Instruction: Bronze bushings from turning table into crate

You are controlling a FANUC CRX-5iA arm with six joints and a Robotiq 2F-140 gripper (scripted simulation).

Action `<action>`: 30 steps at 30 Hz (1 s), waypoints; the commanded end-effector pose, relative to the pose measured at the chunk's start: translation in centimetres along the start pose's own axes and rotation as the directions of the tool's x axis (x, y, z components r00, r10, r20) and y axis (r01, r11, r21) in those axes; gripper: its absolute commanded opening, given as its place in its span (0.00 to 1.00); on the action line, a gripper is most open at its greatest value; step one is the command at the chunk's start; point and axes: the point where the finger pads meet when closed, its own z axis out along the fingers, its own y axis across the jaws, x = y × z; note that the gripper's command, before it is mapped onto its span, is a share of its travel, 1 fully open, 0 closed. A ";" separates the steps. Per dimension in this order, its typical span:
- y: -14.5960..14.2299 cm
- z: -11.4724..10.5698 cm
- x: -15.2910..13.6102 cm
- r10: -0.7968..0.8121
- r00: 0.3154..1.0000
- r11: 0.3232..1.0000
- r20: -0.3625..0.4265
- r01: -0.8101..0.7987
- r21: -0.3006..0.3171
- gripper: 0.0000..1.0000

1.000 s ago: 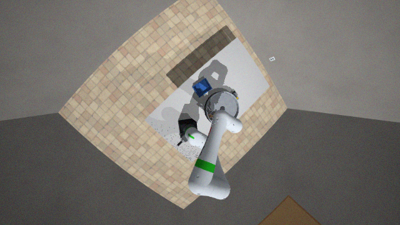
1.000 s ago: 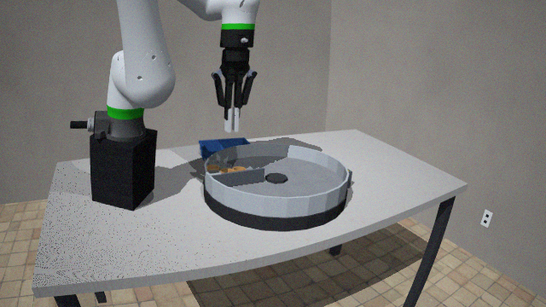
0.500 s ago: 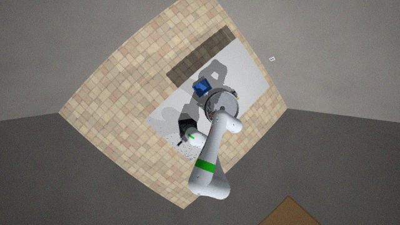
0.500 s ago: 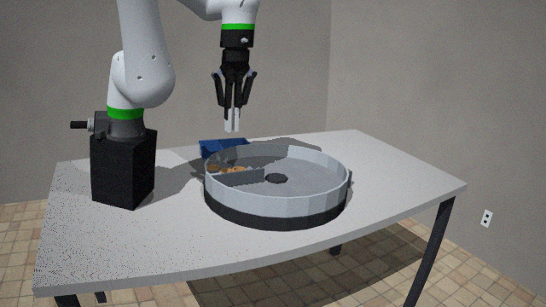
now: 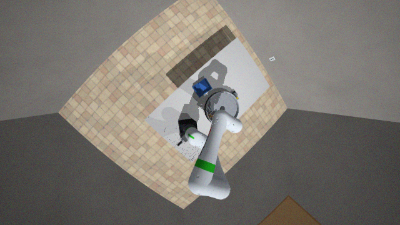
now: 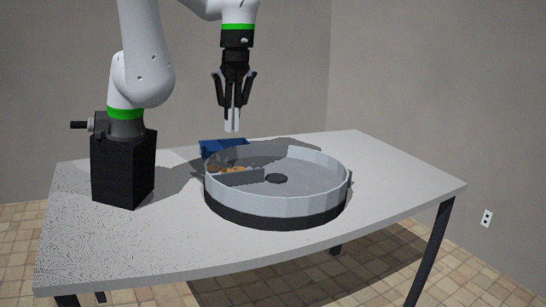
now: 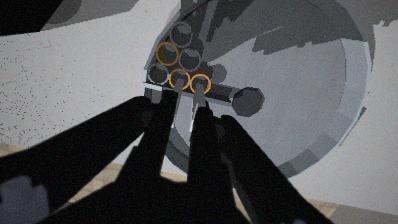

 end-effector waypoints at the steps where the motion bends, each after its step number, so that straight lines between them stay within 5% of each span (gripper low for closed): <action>1: 0.0 0.0 0.0 0.000 1.000 1.000 0.000 0.000 0.000 0.10; 17: 0.1 0.3 -0.1 0.078 0.997 0.997 0.000 -0.078 0.000 0.10; 30: 0.7 1.9 -0.2 0.470 0.883 0.883 0.000 -0.470 0.000 0.10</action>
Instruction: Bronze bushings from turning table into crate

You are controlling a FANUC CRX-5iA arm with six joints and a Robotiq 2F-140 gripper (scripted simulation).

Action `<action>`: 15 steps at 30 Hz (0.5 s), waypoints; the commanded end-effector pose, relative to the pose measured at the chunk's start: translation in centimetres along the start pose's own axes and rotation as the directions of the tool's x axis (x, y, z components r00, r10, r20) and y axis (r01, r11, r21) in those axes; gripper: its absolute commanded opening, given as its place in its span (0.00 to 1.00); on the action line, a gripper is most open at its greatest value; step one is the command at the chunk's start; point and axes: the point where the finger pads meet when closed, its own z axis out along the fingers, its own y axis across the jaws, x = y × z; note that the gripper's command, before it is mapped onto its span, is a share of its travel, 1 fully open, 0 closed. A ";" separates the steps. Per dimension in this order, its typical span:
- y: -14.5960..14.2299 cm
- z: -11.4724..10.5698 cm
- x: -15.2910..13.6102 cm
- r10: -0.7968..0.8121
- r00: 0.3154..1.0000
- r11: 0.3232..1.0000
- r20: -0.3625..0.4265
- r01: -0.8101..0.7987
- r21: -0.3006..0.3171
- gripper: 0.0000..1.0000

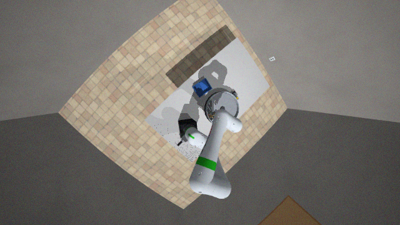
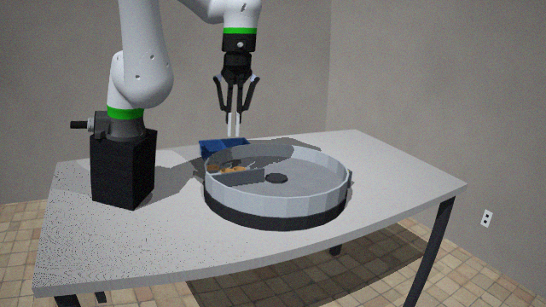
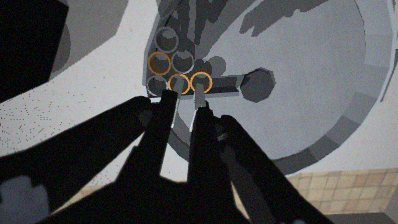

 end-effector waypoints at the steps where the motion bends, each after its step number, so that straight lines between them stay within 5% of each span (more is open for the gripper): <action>1: 0.3 0.8 0.1 0.218 0.976 0.976 0.009 -0.218 -0.007 0.10; 7: 0.6 1.6 0.1 0.401 0.916 0.916 0.007 -0.401 -0.009 0.10; 15: 1.1 3.2 0.2 0.702 0.712 0.712 0.002 -0.702 -0.006 0.10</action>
